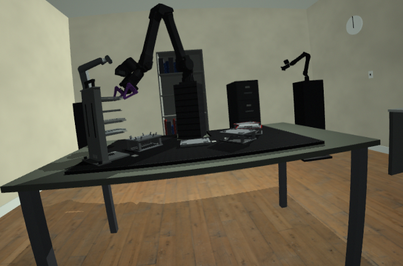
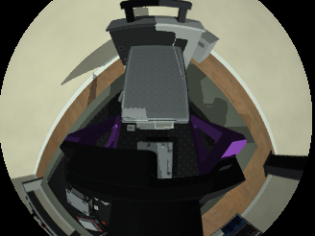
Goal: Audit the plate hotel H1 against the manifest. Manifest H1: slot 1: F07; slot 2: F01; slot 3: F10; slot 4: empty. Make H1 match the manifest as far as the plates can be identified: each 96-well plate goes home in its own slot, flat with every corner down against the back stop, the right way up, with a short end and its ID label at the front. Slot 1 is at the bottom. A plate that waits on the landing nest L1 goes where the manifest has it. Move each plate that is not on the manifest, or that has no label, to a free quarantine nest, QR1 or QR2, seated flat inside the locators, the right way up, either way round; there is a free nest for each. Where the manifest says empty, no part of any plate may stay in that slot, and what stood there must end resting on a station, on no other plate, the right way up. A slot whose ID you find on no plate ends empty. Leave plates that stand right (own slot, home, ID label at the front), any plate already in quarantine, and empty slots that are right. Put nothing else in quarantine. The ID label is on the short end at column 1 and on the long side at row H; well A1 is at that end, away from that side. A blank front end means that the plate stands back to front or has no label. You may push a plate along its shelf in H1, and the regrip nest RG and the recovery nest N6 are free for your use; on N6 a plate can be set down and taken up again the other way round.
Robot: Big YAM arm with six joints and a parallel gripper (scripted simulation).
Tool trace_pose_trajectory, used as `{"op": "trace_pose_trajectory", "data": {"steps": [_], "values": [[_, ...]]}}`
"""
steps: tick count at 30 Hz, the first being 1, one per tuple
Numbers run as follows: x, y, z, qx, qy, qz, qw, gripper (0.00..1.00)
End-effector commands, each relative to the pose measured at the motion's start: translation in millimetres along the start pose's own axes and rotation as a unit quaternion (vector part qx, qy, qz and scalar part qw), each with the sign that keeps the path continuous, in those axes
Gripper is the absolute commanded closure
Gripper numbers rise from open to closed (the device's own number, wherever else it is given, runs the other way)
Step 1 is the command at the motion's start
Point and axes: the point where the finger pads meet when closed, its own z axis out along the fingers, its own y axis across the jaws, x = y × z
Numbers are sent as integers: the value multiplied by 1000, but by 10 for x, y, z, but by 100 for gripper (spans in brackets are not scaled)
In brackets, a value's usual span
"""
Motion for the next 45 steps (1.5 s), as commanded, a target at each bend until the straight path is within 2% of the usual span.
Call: {"op": "trace_pose_trajectory", "data": {"steps": [1,7,8,10,11,34,36,38,41,42,45], "values": [[-220,30,88,-1,-14,3,1000,0],[-237,31,125,-1,-13,3,1000,0],[-261,-9,54,2,-21,0,1000,0],[-261,-9,54,2,-21,0,1000,0],[-261,-9,54,2,-21,0,1000,14],[-261,-9,54,2,-21,0,1000,14],[-237,16,-25,1,-21,5,1000,14],[-259,4,-46,2,-29,5,1000,14],[-248,-2,-56,2,-29,5,1000,14],[-190,-6,-62,2,-19,6,1000,14],[-207,-25,-93,3,-29,7,1000,14]]}}
